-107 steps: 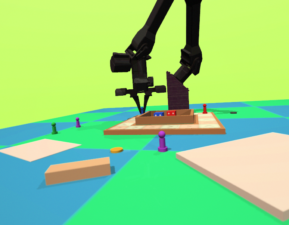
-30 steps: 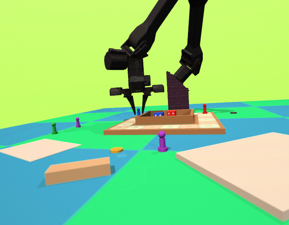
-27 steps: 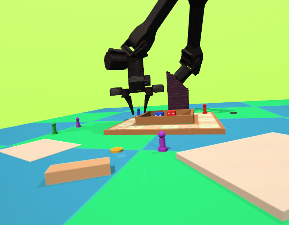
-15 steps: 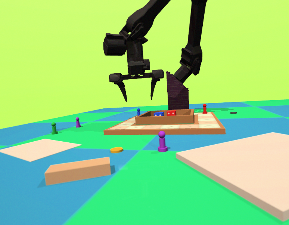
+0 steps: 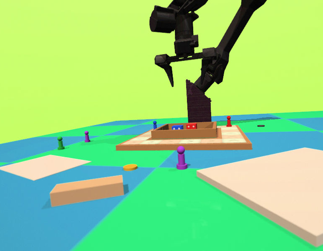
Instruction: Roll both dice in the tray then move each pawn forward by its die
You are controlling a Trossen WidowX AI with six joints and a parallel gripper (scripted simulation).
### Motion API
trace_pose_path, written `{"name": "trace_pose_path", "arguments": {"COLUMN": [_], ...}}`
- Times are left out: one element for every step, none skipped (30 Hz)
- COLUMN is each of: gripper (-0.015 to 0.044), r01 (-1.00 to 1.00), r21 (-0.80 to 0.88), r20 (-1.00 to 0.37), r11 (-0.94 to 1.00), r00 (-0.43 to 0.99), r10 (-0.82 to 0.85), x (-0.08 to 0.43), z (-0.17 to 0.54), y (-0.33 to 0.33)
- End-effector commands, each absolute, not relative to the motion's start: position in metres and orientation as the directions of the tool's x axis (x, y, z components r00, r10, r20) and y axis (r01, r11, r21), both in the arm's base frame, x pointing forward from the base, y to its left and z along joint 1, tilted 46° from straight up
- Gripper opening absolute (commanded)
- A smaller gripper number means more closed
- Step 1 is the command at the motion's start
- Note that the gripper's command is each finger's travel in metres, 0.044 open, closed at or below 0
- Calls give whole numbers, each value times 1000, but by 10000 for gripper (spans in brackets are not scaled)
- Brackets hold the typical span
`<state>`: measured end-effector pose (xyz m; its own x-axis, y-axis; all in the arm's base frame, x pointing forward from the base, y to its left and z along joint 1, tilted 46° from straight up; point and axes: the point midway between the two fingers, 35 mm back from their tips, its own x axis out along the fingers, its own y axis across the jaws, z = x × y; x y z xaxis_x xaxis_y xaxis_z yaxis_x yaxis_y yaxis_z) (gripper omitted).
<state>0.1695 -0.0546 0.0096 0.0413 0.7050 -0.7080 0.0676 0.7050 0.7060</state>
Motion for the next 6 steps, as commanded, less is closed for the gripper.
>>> {"name": "trace_pose_path", "arguments": {"gripper": [440,440,440,440,440,440], "r01": [62,62,62,62,62,62], "r21": [707,707,707,707,707,707], "r20": [-707,-707,-707,-707,-707,-707], "r11": [704,704,704,704,704,704], "r00": [40,40,40,40,40,40], "r10": [707,707,707,707,707,707], "x": [170,170,170,170,170,170], "z": [7,7,7,7,7,7], "y": [-55,-55,-55,-55,-55,-55]}}
